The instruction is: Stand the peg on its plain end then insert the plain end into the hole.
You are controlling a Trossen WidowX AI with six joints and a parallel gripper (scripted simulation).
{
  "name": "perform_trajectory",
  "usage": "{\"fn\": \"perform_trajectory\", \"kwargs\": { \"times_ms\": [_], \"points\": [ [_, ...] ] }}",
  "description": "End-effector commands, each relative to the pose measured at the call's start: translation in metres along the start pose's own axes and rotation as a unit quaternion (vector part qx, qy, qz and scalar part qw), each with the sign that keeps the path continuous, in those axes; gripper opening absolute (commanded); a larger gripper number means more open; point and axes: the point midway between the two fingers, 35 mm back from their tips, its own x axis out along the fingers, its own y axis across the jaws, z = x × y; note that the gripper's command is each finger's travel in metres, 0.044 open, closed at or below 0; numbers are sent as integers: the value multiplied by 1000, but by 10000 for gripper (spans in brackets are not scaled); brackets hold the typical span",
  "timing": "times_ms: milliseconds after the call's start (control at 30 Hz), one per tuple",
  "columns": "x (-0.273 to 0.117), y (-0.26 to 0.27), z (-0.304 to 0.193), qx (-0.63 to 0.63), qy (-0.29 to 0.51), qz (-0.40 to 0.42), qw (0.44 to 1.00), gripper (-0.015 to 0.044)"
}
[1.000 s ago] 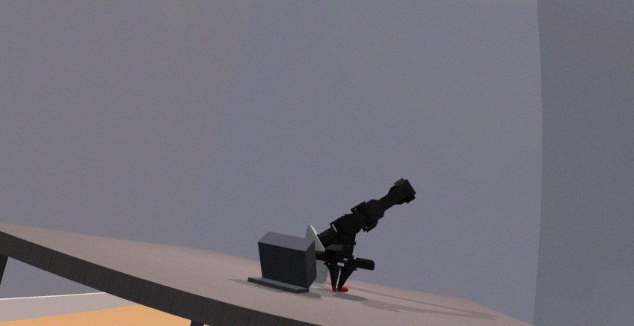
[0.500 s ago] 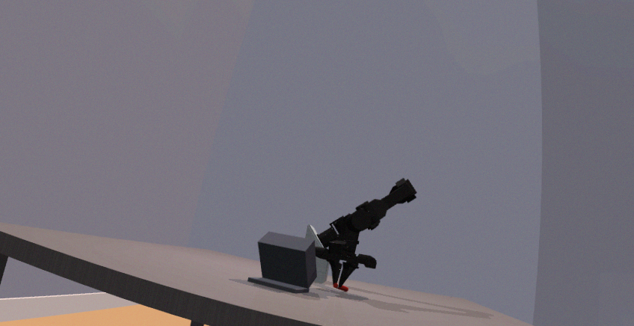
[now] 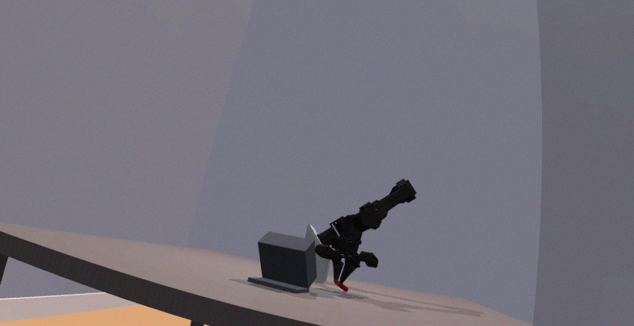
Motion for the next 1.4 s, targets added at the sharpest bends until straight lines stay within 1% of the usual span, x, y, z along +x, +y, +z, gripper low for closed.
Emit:
{"fn": "perform_trajectory", "kwargs": {
  "times_ms": [0, 1367],
  "points": [
    [-2, -1, -2, 1, -18, -2, 1000, 49],
    [-23, -1, -19, 3, -194, -2, 981, 49]
  ]
}}
